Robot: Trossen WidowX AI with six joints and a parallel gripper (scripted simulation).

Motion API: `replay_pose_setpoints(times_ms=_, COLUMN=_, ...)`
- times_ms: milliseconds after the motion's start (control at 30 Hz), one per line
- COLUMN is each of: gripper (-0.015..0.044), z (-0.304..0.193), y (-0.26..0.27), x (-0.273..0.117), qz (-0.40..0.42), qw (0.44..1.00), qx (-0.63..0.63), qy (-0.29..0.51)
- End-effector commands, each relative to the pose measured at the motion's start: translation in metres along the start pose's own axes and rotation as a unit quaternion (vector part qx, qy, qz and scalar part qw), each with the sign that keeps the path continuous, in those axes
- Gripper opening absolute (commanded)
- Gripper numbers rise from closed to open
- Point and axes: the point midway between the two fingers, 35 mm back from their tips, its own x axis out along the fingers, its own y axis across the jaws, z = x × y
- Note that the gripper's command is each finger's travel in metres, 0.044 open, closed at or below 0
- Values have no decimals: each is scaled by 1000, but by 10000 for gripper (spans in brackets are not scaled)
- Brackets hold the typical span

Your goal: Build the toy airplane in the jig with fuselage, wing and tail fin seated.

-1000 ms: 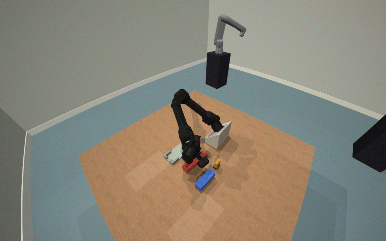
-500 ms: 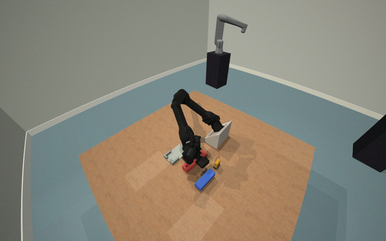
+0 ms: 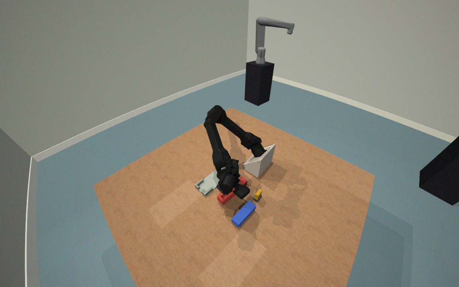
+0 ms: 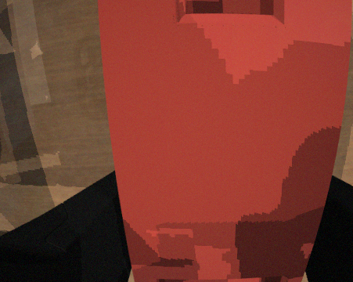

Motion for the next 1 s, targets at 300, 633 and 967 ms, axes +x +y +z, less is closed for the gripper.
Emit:
replay_pose_setpoints(times_ms=300, gripper=0, z=6, y=3, x=-43, qz=8, qw=1000, qx=6, qy=-6)
replay_pose_setpoints(times_ms=633, gripper=0, z=4, y=2, x=-74, qz=8, qw=1000, qx=5, qy=-5)
replay_pose_setpoints(times_ms=967, gripper=0, z=0, y=-1, x=-104, qz=4, qw=1000, qx=6, qy=-5)
